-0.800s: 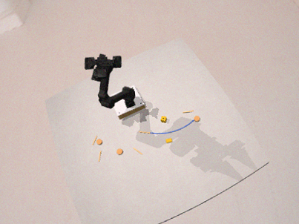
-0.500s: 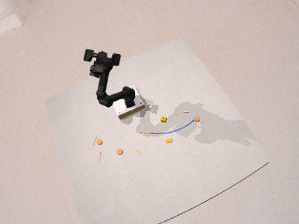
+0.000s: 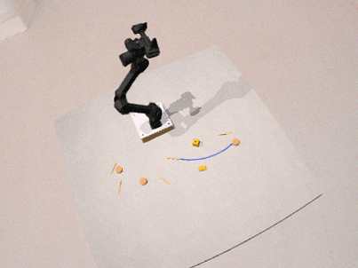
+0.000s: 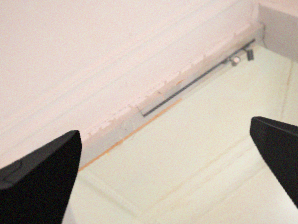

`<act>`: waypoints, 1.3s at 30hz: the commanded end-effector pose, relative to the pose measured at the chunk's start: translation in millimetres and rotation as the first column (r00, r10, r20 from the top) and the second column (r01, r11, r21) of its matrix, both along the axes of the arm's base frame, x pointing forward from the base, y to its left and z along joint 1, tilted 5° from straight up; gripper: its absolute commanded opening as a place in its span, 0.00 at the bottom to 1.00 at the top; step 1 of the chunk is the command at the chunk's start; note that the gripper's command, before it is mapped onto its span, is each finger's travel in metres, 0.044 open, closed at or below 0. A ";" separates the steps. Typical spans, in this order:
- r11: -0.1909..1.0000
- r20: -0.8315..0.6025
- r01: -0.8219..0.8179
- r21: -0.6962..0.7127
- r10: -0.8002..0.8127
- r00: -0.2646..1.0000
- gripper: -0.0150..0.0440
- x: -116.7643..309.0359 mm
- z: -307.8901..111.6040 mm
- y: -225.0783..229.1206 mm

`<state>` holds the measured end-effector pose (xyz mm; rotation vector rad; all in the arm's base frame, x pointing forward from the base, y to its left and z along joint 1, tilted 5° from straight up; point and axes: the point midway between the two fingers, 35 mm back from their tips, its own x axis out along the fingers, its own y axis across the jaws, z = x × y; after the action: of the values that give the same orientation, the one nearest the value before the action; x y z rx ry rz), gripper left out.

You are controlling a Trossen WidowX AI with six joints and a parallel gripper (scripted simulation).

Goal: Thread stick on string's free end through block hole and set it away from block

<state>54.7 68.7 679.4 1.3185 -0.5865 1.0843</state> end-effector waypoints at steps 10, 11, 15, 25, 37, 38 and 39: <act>0.816 0.314 0.398 -0.420 -0.281 0.907 1.00 -7.7 -45.3 127.2; 0.781 0.351 0.434 -0.449 -0.293 0.890 1.00 -5.8 -51.7 138.0; 0.622 0.491 0.564 -0.543 -0.310 0.814 1.00 6.7 -81.3 178.5; 0.080 0.768 0.773 -0.629 -0.088 0.634 1.00 69.3 -198.5 265.8; -0.445 0.655 0.781 -0.438 0.437 0.617 1.00 161.9 -384.0 275.5; -0.473 0.621 0.776 -0.418 0.475 0.624 1.00 168.0 -399.4 271.0; -0.498 0.581 0.771 -0.398 0.513 0.632 1.00 173.8 -415.3 265.6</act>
<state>212.8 346.6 306.5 -1.1337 -0.1847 0.9955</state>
